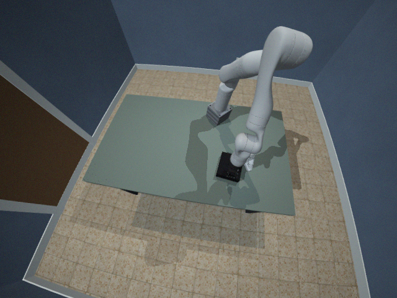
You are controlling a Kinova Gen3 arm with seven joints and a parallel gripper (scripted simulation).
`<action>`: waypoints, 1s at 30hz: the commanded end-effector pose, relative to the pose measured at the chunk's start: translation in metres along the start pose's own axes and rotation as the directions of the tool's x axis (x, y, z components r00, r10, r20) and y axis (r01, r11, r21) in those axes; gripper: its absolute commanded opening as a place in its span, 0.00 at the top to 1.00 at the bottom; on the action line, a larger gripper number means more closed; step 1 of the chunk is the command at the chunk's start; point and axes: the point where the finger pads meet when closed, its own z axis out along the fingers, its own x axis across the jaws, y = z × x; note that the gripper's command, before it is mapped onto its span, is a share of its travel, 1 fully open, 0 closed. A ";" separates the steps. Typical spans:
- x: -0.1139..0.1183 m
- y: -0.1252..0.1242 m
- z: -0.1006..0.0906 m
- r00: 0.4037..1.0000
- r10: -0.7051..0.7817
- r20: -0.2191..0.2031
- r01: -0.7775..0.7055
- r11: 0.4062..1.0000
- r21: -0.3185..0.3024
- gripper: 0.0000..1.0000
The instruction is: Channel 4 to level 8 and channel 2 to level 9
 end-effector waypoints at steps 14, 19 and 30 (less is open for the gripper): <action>0.001 0.000 0.004 1.000 0.000 -0.002 0.000 1.000 0.001 1.00; 0.001 0.000 0.007 1.000 0.000 -0.002 0.000 1.000 0.001 1.00; 0.001 0.000 0.011 1.000 0.000 -0.002 0.000 1.000 0.001 1.00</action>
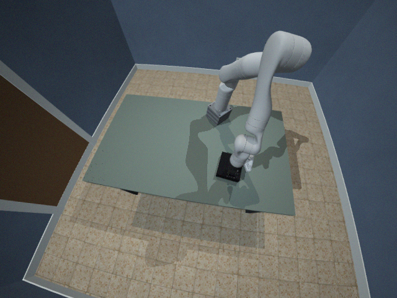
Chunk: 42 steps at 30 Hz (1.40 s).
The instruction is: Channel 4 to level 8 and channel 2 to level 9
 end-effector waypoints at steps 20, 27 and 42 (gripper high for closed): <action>0.000 0.001 0.000 1.000 0.000 -0.001 0.000 1.000 0.000 1.00; 0.000 0.004 0.000 1.000 0.000 -0.001 0.000 1.000 0.000 1.00; 0.000 0.011 0.000 1.000 0.000 -0.001 0.000 1.000 0.000 1.00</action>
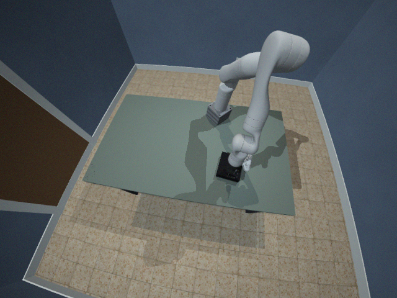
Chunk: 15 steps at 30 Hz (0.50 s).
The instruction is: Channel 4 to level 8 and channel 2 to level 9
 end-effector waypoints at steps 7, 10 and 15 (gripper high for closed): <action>0.001 0.005 -0.001 1.000 0.004 -0.001 -0.004 1.000 -0.001 1.00; 0.001 0.006 -0.001 1.000 0.004 -0.001 -0.004 1.000 -0.001 1.00; 0.001 0.007 -0.001 1.000 0.004 -0.001 -0.004 1.000 -0.001 1.00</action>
